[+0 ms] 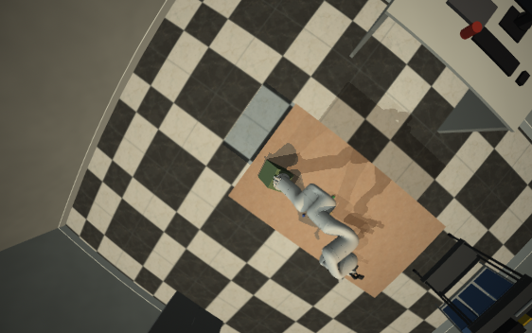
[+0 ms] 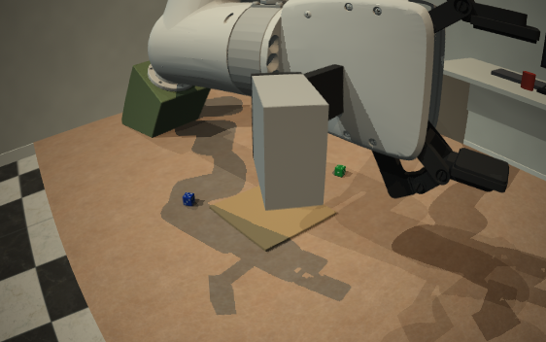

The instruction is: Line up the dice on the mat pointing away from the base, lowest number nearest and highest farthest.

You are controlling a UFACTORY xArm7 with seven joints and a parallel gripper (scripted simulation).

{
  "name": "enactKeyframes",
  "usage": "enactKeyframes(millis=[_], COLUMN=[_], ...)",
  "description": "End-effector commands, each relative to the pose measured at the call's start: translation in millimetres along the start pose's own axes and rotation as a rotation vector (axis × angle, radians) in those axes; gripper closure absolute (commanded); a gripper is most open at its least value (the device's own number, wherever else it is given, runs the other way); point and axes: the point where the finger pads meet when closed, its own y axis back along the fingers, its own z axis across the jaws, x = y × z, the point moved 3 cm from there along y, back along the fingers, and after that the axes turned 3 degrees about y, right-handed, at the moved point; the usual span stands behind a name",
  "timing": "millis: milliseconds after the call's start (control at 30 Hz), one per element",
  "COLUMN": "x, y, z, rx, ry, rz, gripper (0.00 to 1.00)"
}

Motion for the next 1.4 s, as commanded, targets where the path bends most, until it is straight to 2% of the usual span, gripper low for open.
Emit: enactKeyframes(millis=[0, 567, 700, 800, 900, 1000, 1100, 1167, 1233, 1300, 1333, 1367], x=[0.8, 0.8, -2.1, -9.9, -22.3, -29.6, -30.0, -42.0, -43.6, -50.8, -50.8, -55.9], y=[-0.5, -0.4, 3.9, 15.9, 36.1, 48.8, 49.5, 72.2, 75.3, 90.5, 90.5, 101.9], z=[-2.5, -2.5, 0.4, 8.0, 19.8, 26.6, 27.0, 38.1, 39.6, 46.3, 46.3, 51.1], rx=[0.004, 0.003, -0.020, -0.083, -0.182, -0.242, -0.245, -0.348, -0.361, -0.427, -0.427, -0.474], ry=[0.003, 0.003, -0.012, -0.049, -0.104, -0.133, -0.135, -0.180, -0.185, -0.210, -0.210, -0.226], rz=[0.000, 0.000, -0.010, -0.036, -0.070, -0.087, -0.088, -0.112, -0.114, -0.125, -0.125, -0.131], gripper=[0.00, 0.00, 0.00, 0.00, 0.00, 0.00, 0.00, 0.00, 0.00, 0.00, 0.00, 0.00])
